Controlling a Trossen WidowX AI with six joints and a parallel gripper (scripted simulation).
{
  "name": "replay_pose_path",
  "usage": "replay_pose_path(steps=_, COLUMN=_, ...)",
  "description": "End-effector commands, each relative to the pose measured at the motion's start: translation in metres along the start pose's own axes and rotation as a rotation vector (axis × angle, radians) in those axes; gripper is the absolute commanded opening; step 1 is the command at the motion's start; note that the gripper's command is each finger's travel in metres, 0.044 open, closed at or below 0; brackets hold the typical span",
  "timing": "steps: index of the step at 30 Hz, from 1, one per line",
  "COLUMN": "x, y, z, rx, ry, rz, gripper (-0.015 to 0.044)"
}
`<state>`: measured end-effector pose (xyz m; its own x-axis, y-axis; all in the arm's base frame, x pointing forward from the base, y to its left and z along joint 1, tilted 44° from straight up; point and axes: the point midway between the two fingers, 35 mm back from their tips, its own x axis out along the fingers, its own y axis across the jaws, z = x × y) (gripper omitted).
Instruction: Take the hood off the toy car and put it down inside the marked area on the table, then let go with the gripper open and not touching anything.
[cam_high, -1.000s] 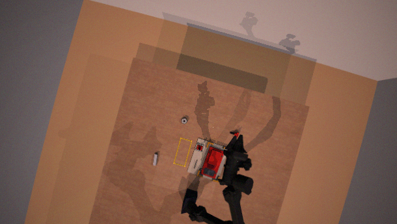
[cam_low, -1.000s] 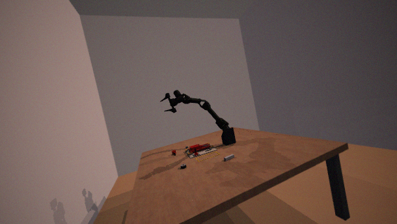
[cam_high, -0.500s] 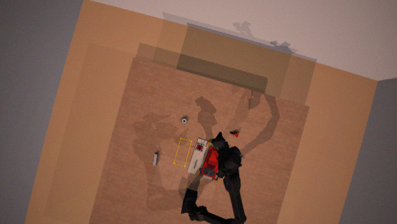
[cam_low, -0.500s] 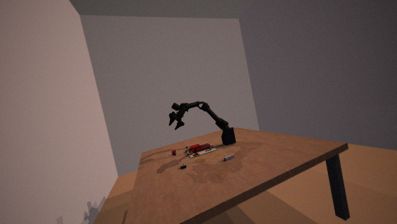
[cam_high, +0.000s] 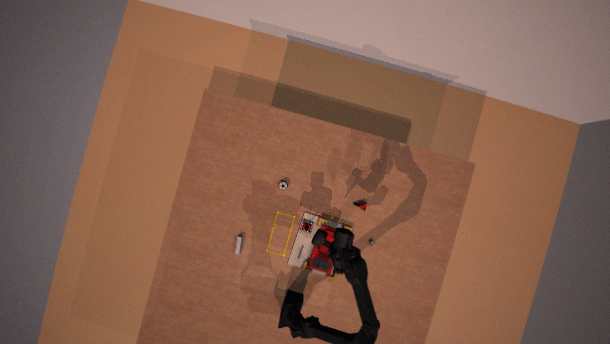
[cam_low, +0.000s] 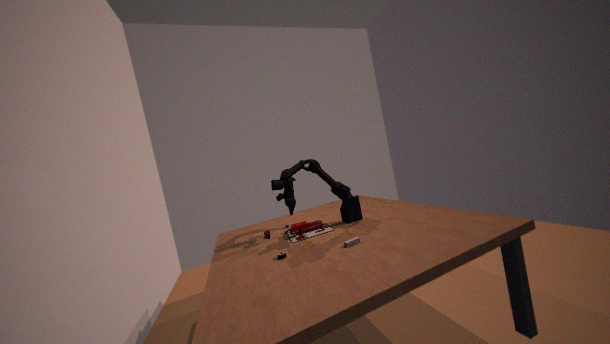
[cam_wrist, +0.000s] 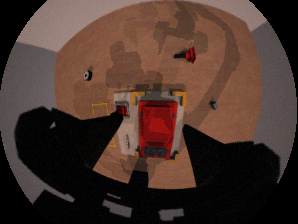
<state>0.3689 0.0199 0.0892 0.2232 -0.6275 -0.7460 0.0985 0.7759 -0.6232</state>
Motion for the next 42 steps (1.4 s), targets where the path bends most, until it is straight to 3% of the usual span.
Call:
replay_pose_path(steps=1, x=0.014, y=-0.011, z=-0.031, rx=-0.14, ry=0.12, rz=-0.054, gripper=0.044)
replay_pose_path(steps=42, x=0.038, y=-0.011, z=-0.036, rx=-0.147, ry=0.126, rz=-0.055, gripper=0.044)
